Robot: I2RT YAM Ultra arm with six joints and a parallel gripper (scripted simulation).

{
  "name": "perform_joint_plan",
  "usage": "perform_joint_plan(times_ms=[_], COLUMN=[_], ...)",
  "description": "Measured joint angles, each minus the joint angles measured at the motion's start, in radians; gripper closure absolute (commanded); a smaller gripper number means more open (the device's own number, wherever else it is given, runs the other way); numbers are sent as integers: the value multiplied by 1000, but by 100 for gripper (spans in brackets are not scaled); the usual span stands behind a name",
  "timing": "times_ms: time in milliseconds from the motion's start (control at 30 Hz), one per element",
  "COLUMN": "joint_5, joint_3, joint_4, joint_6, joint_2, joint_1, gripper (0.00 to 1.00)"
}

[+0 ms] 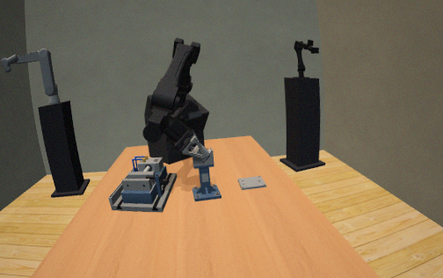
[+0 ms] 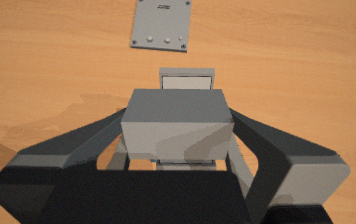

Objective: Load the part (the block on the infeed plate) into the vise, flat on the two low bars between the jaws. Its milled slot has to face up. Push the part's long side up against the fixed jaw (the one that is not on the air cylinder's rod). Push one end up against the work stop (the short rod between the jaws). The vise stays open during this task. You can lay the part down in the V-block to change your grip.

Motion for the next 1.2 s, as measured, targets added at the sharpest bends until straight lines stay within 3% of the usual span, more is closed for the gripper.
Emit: perform_joint_plan(times_ms=[1200], joint_5=[3], joint_3=[-11], joint_4=[-39], joint_6=[-28], joint_2=[-21], joint_1=[-13], gripper=[100])
